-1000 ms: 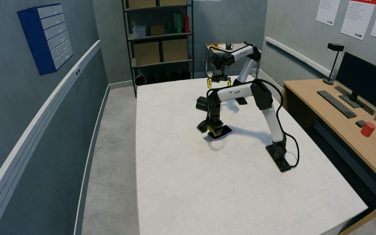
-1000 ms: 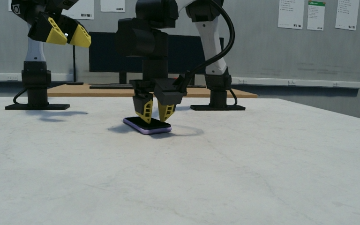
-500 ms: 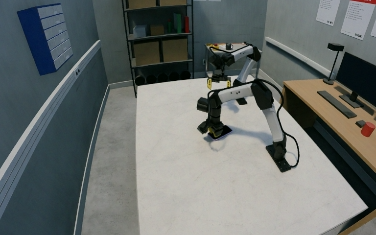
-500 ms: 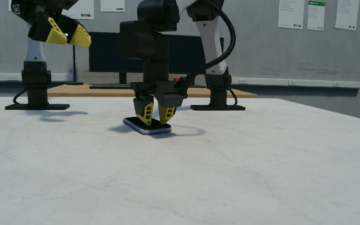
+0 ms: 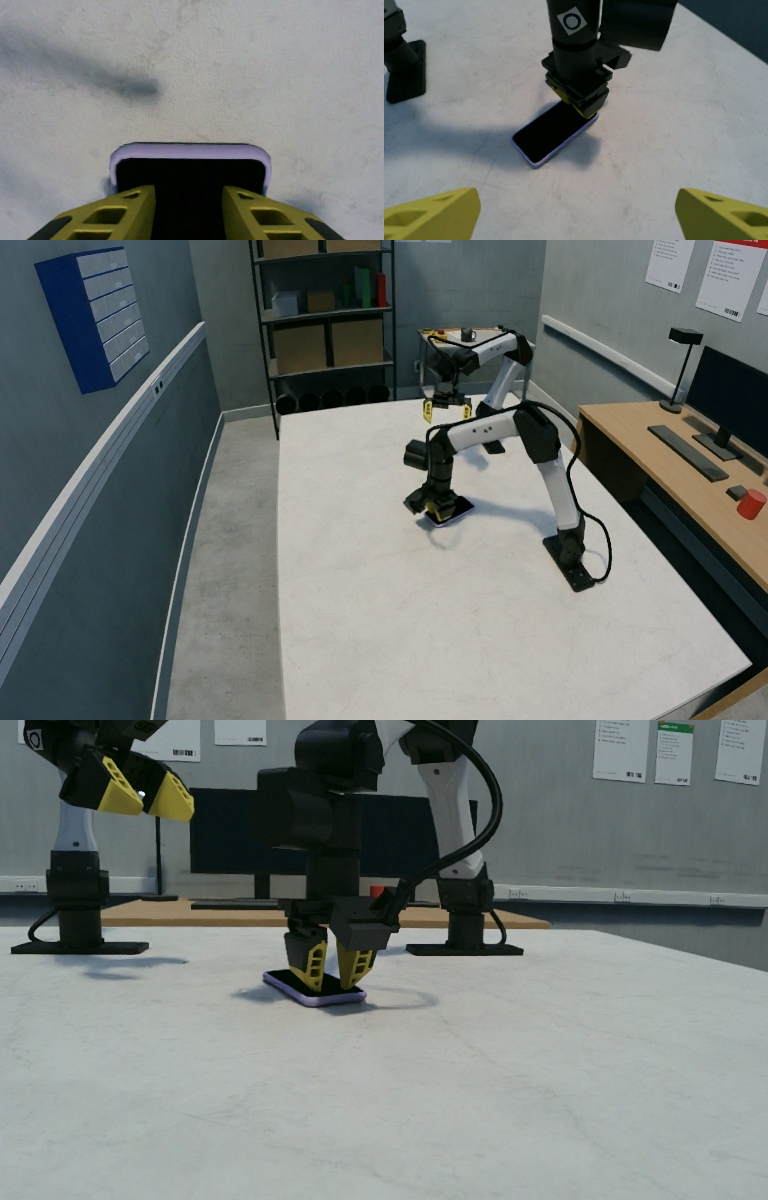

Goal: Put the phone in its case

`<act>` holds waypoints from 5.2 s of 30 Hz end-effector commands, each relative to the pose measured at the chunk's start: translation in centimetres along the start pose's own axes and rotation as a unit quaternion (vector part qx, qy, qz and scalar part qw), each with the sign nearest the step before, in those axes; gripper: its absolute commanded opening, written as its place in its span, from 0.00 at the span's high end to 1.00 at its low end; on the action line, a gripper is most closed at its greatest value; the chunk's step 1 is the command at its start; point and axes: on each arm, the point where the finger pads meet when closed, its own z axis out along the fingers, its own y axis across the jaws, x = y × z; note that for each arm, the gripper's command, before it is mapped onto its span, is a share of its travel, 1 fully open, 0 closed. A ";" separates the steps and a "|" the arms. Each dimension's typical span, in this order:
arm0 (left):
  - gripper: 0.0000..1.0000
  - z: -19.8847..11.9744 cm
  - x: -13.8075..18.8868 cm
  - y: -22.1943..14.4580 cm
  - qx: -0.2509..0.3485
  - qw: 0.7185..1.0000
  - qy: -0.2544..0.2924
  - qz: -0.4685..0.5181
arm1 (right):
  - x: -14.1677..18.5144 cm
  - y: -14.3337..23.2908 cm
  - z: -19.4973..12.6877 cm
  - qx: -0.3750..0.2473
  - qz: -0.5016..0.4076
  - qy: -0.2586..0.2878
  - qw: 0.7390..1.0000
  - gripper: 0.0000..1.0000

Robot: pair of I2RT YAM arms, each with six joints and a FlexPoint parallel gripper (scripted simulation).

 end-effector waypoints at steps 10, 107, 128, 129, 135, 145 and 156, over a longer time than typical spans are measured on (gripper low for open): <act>0.64 -1.9 -0.7 -0.3 -0.019 1.000 0.020 -0.002 | -1.3 -0.5 -0.2 0.009 -0.012 -0.009 1.000 0.00; 0.64 -2.2 4.4 -0.7 0.009 1.000 -0.001 -0.006 | 2.3 3.4 -1.7 0.076 0.029 -0.051 0.995 0.00; 0.64 0.1 4.8 -0.3 -0.006 1.000 0.005 0.002 | 2.3 3.4 -1.7 0.076 0.029 -0.051 0.995 0.00; 0.64 0.4 4.9 -0.2 -0.008 1.000 0.006 0.003 | 2.3 3.4 -1.7 0.076 0.029 -0.051 0.995 0.00; 0.64 1.4 5.1 -0.1 -0.014 1.000 0.009 0.006 | 2.3 3.4 -1.7 0.076 0.029 -0.051 0.995 0.00; 0.64 -2.6 5.0 -0.3 0.005 1.000 0.001 0.009 | 2.3 3.4 -1.7 0.076 0.029 -0.051 0.995 0.00; 0.39 -4.1 4.7 -0.5 0.010 0.999 -0.010 0.042 | 2.3 3.4 -1.7 0.076 0.029 -0.051 0.995 0.00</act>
